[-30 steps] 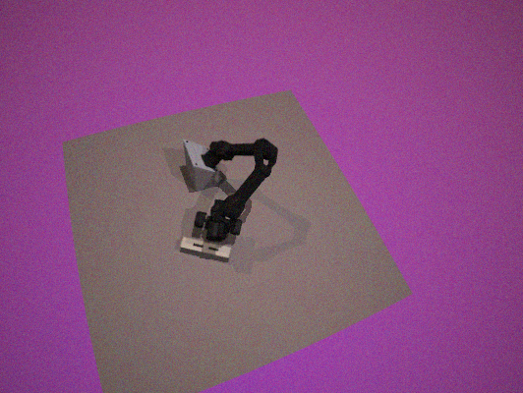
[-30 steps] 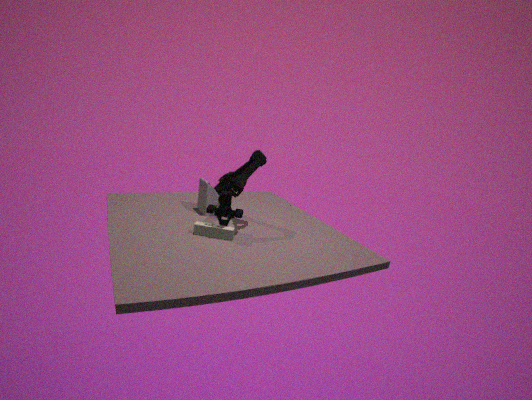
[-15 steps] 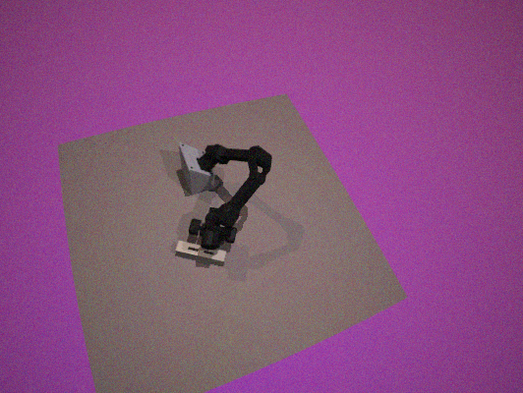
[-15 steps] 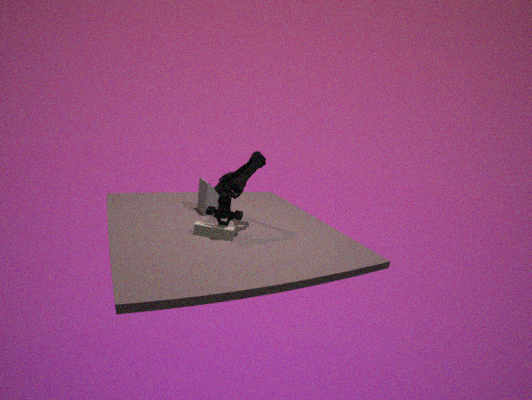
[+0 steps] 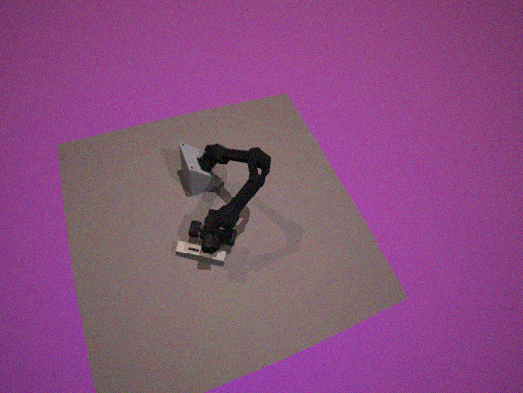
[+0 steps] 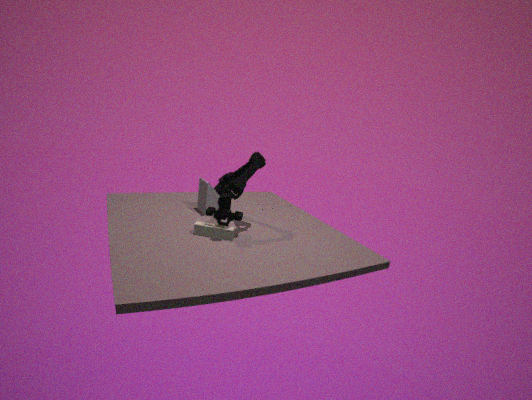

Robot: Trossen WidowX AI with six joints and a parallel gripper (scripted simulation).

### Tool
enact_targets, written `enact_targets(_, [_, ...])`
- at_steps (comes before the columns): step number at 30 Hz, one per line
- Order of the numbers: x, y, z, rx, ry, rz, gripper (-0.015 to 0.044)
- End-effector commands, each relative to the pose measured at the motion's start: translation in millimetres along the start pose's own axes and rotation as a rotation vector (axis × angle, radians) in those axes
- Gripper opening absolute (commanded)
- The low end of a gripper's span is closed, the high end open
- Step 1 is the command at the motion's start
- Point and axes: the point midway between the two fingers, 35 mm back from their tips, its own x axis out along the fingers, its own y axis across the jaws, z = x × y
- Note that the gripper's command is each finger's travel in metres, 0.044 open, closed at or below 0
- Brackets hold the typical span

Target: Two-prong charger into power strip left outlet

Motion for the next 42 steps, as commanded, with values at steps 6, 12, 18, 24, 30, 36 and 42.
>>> enact_targets(6, [0.0,1.1,0.3,0.005,0.002,0.005,0.0])
enact_targets(12, [-0.2,1.4,2.1,0.005,0.002,0.005,0.0])
enact_targets(18, [-0.5,1.8,3.9,0.005,0.002,0.005,0.0])
enact_targets(24, [-0.8,2.0,5.4,0.005,0.002,0.005,0.0])
enact_targets(30, [-1.1,2.1,6.9,0.005,0.002,0.005,0.0])
enact_targets(36, [-1.3,2.0,8.3,0.005,0.002,0.005,0.0])
enact_targets(42, [-1.4,1.9,8.5,0.005,0.002,0.005,0.0])
